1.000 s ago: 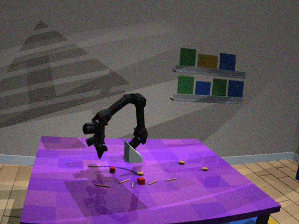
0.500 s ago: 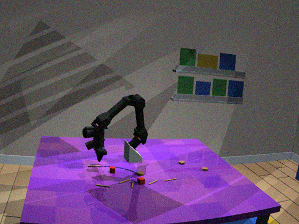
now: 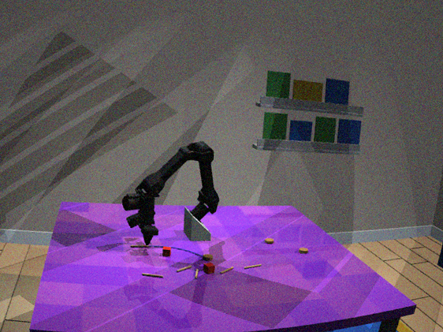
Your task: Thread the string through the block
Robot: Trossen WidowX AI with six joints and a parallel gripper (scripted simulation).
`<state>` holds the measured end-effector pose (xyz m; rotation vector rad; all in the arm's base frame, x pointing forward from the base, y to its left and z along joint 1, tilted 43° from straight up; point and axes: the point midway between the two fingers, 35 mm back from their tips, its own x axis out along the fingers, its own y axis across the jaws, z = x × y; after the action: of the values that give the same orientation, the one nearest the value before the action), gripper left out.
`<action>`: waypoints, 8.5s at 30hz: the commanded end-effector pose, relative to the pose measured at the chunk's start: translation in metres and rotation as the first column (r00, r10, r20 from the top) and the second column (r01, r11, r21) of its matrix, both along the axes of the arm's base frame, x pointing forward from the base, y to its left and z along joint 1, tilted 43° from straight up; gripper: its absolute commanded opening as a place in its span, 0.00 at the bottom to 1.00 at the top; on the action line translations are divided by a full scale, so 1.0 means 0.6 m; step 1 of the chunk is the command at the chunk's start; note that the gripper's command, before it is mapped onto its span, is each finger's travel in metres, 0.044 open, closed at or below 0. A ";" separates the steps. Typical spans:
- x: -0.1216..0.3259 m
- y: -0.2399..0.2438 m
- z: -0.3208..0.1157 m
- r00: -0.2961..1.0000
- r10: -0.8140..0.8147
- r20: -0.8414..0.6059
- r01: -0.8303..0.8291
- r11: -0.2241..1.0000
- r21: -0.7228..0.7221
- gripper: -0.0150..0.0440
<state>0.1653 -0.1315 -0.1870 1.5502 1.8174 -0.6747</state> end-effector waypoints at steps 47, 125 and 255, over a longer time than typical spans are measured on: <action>0.002 -0.020 0.024 1.000 0.002 -0.004 -0.002 1.000 0.004 0.25; 0.099 -0.066 0.053 0.912 -0.316 -0.262 0.300 0.949 -0.099 0.25; 0.368 0.006 0.077 -0.090 -0.815 -0.572 0.691 0.363 -0.625 0.25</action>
<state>0.3819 -0.1306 -0.1409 2.3478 1.0309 -2.4732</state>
